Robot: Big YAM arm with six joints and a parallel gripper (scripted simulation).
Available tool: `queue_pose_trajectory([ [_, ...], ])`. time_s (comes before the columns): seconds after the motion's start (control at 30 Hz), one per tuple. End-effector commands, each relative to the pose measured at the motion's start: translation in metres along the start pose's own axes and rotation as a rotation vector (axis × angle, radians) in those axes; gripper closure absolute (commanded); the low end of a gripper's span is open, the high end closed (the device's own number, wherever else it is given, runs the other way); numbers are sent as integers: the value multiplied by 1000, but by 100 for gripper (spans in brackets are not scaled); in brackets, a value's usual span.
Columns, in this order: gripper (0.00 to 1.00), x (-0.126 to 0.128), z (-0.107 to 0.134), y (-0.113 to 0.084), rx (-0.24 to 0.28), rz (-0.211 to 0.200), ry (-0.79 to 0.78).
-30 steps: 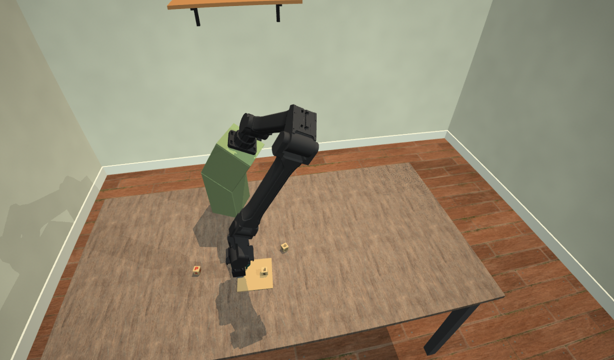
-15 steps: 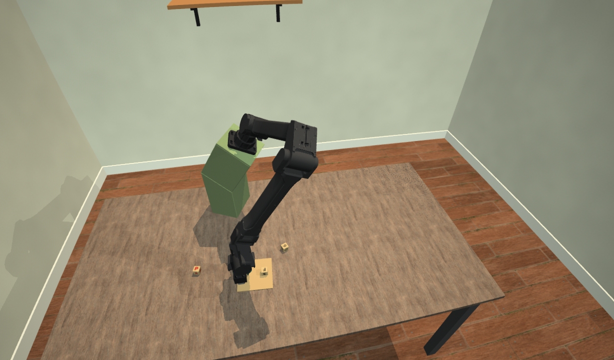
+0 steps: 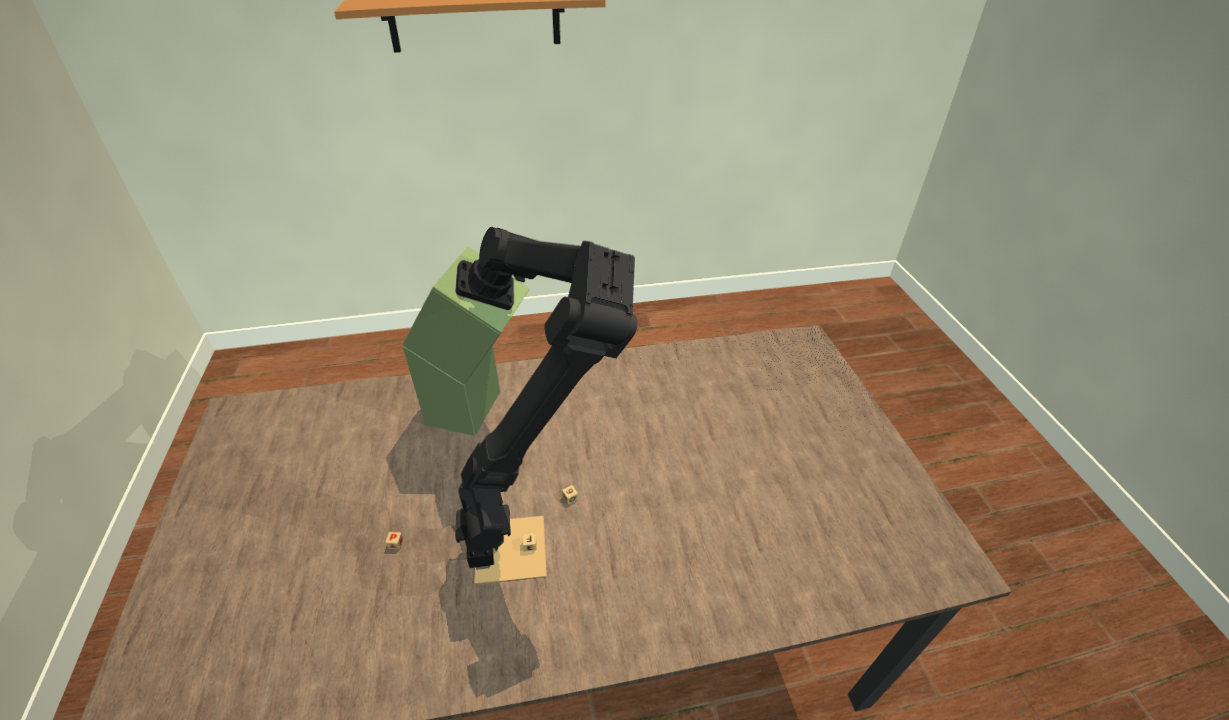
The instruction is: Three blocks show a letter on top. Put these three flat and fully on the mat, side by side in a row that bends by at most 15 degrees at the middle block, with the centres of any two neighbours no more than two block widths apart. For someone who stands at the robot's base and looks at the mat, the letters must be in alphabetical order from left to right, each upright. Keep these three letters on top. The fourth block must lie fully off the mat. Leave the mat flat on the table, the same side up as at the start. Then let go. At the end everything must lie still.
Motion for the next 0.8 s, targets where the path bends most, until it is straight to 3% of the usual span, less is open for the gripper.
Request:
queue_pose_trajectory([
  [0.0, 80, 5, -2, -2, -15, -6, 1],
  [0.77, 80, 8, -4, -3, -18, -7, -2],
])
Point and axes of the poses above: the point where the finger pads meet when closed, its own y axis out along the fingers, its own x axis across the jaws, z = x × y, the point moved 7 cm from there along -y, back along the fingers, and after that the axes turned 15 degrees about y, right-handed, at the moved point
